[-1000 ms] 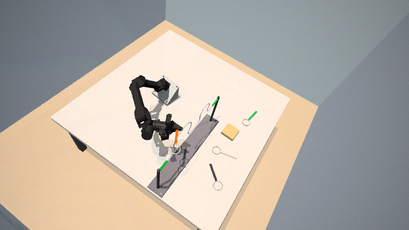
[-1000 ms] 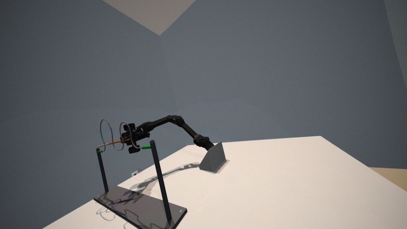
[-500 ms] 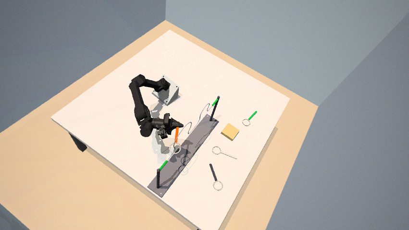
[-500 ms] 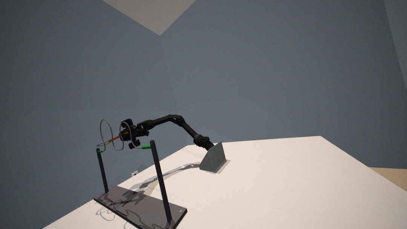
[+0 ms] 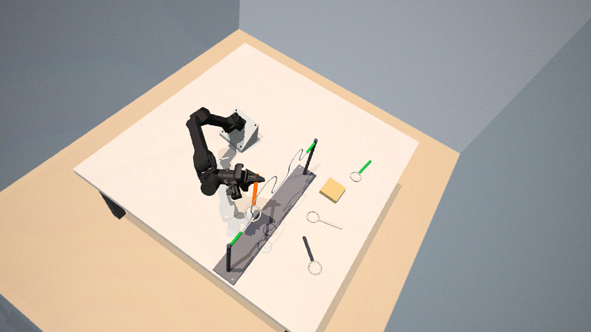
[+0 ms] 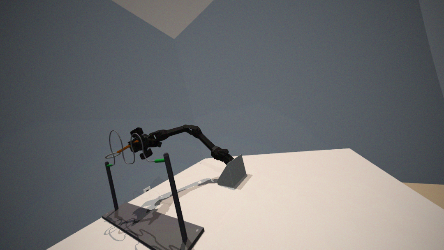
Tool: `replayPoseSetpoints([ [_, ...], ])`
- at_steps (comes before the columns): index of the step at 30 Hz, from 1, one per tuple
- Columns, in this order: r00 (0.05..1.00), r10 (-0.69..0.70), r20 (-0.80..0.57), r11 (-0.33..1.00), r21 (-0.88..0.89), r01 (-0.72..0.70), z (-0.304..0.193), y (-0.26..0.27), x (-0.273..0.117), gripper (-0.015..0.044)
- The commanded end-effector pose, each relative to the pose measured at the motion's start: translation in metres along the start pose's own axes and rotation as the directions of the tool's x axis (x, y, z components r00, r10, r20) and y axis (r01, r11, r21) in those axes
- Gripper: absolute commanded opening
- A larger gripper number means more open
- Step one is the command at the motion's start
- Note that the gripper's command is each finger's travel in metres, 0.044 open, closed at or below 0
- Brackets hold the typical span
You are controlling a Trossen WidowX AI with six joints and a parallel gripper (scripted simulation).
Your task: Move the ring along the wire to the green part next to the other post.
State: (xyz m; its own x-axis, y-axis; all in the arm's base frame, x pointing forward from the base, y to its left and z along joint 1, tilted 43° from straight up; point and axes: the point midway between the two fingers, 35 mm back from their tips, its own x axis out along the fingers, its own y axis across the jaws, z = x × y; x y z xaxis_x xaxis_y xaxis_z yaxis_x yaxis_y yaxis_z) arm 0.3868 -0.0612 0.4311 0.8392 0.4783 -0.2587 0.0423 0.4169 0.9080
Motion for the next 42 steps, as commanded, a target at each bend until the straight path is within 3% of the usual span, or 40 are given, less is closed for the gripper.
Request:
replayPoseSetpoints([
  [1,1.0,0.018,-0.001,1.0,0.01,-0.018,0.0,0.009,-0.001,-0.015],
  [22,1.0,-0.004,-0.002,1.0,-0.022,0.003,0.001,0.018,-0.002,-0.015],
  [42,0.991,-0.094,0.093,0.974,-0.199,0.111,0.003,0.012,0.009,-0.015],
])
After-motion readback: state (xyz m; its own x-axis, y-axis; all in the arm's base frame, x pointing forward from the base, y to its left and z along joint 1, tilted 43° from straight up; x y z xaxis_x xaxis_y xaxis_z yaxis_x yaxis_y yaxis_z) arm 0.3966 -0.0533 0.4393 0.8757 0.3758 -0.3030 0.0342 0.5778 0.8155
